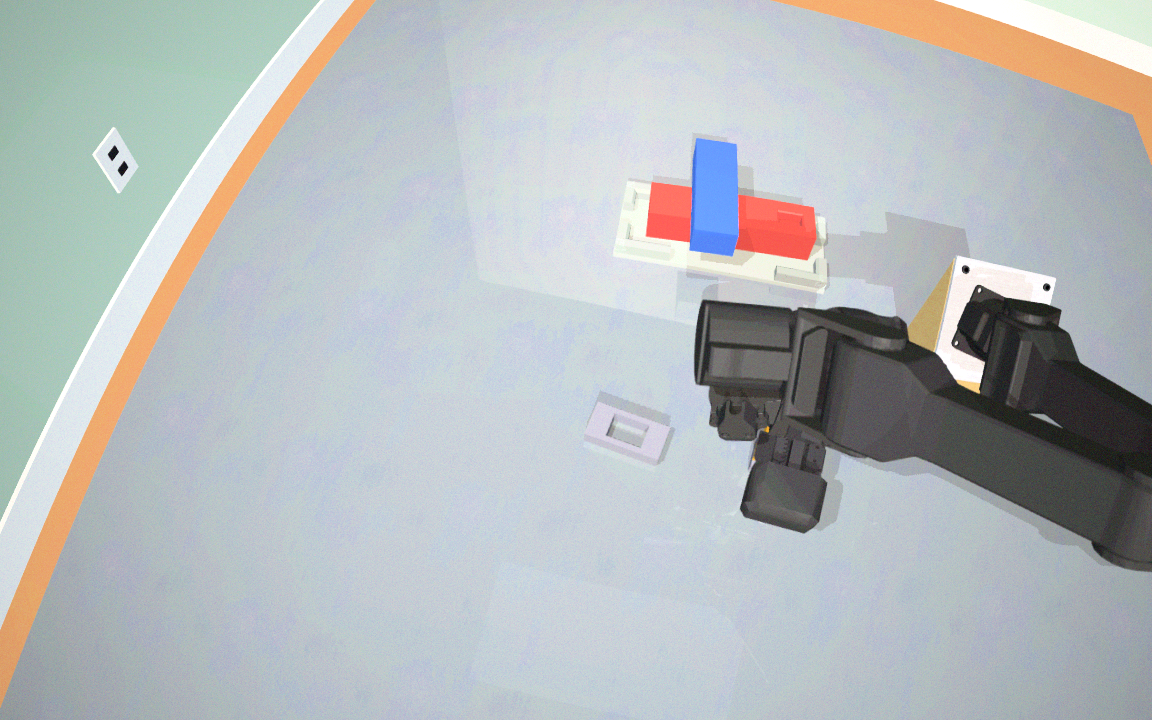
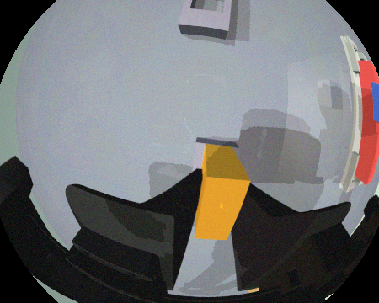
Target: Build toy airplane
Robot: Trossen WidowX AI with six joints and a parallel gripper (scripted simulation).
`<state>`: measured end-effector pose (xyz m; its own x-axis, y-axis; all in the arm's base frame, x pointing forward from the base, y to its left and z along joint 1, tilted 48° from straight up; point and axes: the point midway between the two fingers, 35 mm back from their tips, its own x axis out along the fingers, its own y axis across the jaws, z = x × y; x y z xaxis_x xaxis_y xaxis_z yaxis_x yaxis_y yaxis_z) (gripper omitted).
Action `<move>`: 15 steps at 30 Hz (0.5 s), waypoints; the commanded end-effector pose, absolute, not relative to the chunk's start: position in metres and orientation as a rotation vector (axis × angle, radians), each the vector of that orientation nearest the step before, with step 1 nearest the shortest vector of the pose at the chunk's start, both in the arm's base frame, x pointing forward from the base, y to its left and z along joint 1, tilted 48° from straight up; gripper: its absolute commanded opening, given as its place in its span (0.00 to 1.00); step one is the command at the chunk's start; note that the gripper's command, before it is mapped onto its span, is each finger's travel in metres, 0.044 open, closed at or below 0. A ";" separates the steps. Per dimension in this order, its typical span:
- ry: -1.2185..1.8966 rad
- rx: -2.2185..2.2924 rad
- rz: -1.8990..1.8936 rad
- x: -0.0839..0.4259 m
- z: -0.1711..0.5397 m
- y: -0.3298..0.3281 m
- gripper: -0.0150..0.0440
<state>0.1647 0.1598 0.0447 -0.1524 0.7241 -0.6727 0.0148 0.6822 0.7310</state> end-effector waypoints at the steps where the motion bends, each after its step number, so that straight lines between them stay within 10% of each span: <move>1: 1.607 0.616 0.707 0.164 0.046 0.158 0.25; 15: 1.586 0.597 0.701 0.177 0.066 0.131 0.25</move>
<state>0.1730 0.1373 0.0606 -0.1300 0.7290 -0.6721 -0.0089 0.6769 0.7360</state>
